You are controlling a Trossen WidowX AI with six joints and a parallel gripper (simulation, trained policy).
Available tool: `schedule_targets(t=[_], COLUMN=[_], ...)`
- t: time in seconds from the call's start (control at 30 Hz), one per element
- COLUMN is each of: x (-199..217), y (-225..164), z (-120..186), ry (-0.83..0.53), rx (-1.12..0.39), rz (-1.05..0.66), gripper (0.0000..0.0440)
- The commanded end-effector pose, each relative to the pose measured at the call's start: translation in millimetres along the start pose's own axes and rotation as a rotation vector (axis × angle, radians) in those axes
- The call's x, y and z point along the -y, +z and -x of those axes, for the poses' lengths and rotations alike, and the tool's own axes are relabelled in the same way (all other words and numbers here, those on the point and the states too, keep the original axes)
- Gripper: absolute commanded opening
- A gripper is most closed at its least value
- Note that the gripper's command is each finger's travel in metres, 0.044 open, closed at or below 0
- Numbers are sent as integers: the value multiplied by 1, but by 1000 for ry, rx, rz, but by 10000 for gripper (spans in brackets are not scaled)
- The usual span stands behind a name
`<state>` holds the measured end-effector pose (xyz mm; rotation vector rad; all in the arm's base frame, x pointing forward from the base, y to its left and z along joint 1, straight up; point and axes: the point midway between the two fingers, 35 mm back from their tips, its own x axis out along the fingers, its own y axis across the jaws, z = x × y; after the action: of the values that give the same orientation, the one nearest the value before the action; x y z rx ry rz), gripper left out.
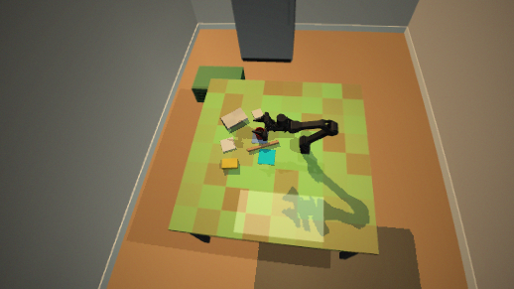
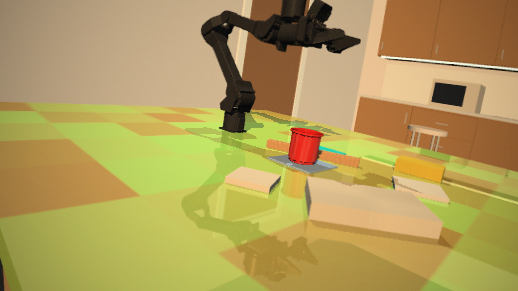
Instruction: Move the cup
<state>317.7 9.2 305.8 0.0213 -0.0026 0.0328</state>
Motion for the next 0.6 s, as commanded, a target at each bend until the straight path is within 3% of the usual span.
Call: schedule_targets(t=[0.0,0.43,0.47,0.57], x=[0,0,-1,-4], y=[0,-13,-15,-19], z=[0,-8,-9,-12], ry=[-4,-32,-31,-23], rx=[-4,-133,-147,-188], rz=[0,-12,-13,-20], gripper=[374,37,24,41])
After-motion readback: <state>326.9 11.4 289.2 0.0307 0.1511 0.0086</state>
